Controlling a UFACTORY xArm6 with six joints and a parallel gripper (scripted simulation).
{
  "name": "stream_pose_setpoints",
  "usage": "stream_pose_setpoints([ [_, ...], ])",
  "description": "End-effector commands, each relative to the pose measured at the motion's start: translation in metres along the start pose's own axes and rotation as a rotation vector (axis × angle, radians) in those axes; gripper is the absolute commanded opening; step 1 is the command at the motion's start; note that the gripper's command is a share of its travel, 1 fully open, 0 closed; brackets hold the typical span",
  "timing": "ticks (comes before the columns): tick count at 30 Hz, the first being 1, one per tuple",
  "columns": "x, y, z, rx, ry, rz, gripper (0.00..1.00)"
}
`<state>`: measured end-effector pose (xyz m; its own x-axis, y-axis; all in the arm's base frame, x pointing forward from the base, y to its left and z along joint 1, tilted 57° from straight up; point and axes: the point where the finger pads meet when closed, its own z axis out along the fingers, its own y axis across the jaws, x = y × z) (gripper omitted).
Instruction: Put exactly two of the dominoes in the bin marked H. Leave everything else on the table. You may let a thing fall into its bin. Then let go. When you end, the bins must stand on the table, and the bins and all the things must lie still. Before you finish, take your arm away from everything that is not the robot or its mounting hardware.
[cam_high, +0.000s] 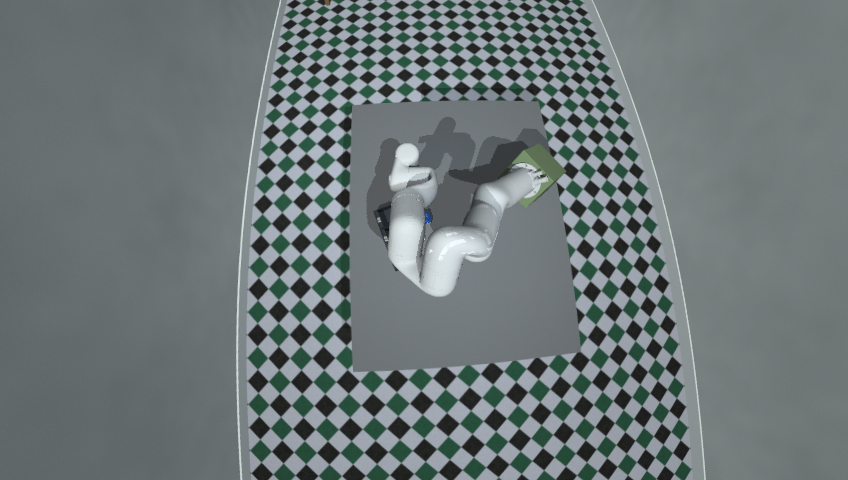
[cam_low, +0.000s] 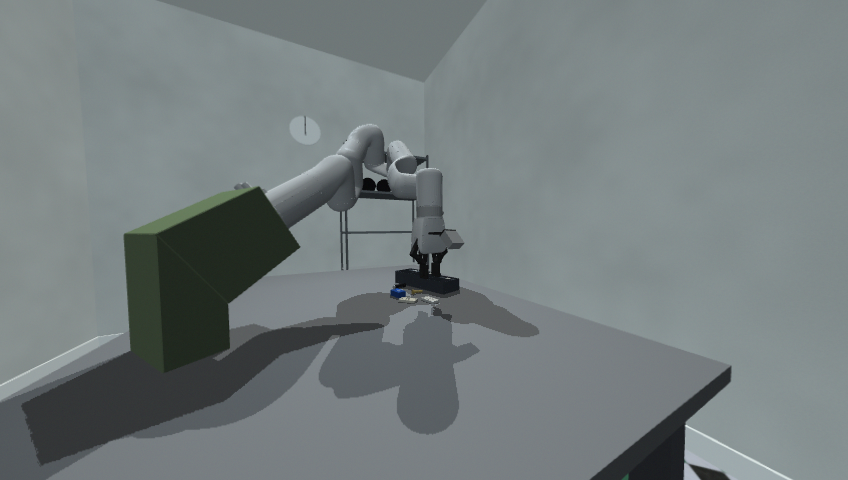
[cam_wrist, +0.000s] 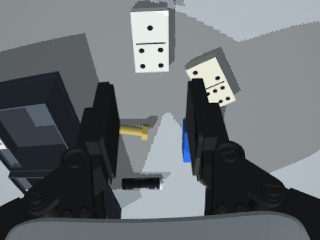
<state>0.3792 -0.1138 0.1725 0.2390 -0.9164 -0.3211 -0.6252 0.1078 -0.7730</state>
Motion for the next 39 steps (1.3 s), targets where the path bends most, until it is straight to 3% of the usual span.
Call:
stream_pose_setpoints([
  [1,0.0,-0.001,0.0,0.001,0.001,-0.001,0.41],
  [19,0.0,-0.001,0.0,0.001,0.001,-0.001,0.41],
  [35,0.001,-0.001,0.055,0.001,0.001,0.0,0.41],
  [39,0.001,-0.001,0.055,0.001,0.001,0.0,0.41],
])
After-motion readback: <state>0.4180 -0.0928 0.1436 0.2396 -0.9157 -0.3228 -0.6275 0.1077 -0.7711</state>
